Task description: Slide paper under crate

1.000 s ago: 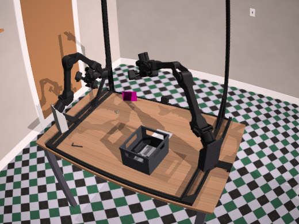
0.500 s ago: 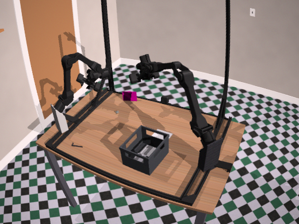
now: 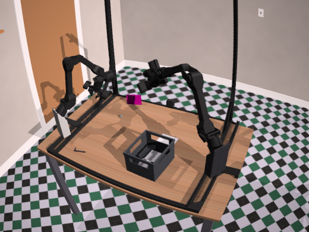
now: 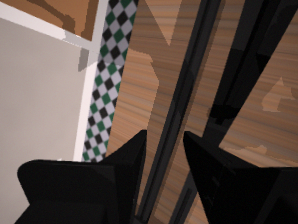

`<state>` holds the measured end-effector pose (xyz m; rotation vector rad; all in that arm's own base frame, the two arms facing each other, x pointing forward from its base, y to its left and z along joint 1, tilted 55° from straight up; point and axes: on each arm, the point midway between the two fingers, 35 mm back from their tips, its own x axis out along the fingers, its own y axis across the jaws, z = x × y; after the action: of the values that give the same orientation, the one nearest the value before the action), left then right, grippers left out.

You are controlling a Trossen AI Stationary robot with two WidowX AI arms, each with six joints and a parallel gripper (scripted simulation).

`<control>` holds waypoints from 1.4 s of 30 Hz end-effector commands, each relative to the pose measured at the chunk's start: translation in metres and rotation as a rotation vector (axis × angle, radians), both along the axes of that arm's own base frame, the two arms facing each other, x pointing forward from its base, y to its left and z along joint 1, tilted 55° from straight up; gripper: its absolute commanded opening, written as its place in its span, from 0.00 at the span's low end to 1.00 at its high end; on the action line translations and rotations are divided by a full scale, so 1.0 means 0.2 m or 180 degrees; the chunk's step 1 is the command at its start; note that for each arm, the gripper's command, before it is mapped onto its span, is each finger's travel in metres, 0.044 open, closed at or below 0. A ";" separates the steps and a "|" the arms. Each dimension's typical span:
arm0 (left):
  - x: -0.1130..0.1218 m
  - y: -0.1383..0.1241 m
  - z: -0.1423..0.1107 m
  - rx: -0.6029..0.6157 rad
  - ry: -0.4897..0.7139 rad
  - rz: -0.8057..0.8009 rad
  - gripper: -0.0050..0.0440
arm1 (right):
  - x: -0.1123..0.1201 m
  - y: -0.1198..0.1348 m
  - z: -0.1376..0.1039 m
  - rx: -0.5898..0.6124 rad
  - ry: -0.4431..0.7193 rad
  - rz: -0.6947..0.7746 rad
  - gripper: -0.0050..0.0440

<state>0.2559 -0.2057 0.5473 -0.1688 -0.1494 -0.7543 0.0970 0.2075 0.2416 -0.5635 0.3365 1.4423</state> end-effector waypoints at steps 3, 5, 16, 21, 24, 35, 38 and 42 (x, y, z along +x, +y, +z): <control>-0.03 0.02 -0.12 -0.0150 0.0253 0.0082 0.22 | 0.16 -0.03 0.01 0.0083 0.0034 -0.0713 0.41; -0.03 0.02 -0.14 -0.0170 0.0290 0.0096 0.22 | 0.18 -0.04 0.01 0.0103 0.0039 -0.0818 0.41; -0.05 0.04 -0.28 -0.0316 0.0541 0.0214 0.22 | 0.33 -0.09 0.04 0.0302 0.0079 -0.1538 0.41; -0.06 0.08 -0.36 -0.0408 0.0655 0.0338 0.22 | 0.39 -0.11 0.07 0.0495 0.0102 -0.1894 0.41; -0.06 0.09 -0.38 -0.0427 0.0678 0.0365 0.22 | 0.40 -0.11 0.08 0.0541 0.0109 -0.1969 0.41; -0.09 0.18 -0.59 -0.0645 0.0913 0.0659 0.22 | 0.51 -0.18 0.17 0.1155 0.0219 -0.2751 0.41; -0.10 0.21 -0.65 -0.0705 0.0971 0.0740 0.22 | 0.53 -0.20 0.20 0.1356 0.0262 -0.2950 0.41; -0.11 0.22 -0.69 -0.0745 0.1008 0.0795 0.22 | 0.55 -0.21 0.22 0.1498 0.0294 -0.3079 0.41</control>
<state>0.2378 -0.1670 0.4211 -0.4569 0.0381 -0.4790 0.2035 0.1702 0.2796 0.0054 0.2962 0.6149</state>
